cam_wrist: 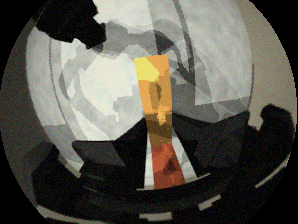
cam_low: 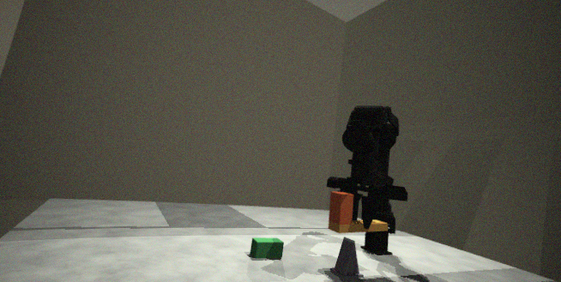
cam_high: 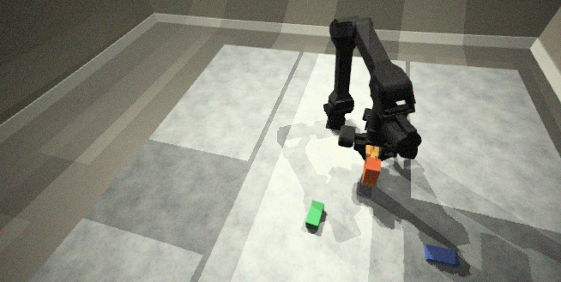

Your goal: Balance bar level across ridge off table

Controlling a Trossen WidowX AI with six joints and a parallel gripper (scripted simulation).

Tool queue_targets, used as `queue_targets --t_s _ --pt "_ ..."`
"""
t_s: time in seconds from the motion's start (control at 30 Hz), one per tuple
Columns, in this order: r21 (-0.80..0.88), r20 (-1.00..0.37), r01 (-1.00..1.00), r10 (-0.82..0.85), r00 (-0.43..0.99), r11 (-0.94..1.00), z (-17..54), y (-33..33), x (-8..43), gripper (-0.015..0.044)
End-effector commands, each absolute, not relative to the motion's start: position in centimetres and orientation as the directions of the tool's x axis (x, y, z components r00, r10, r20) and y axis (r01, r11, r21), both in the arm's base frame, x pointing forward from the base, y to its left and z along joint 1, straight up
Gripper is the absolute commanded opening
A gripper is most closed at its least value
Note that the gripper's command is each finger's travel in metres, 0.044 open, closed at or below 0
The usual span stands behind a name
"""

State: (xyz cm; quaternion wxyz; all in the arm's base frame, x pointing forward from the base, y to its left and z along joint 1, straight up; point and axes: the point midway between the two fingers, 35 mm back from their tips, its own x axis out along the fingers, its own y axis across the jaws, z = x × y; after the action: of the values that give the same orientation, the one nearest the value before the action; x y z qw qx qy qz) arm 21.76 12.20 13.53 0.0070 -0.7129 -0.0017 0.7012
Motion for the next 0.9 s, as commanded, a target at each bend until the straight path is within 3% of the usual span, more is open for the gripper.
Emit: queue_targets --t_s 0.0,0.87 --pt "-0.01 -1.0 -0.003 0.01 0.018 -1.0 13.0 12.12 21.76 0.0" --pt "-0.01 -1.0 -0.002 0.01 0.018 -1.0 12.26 12.04 21.75 0.0"
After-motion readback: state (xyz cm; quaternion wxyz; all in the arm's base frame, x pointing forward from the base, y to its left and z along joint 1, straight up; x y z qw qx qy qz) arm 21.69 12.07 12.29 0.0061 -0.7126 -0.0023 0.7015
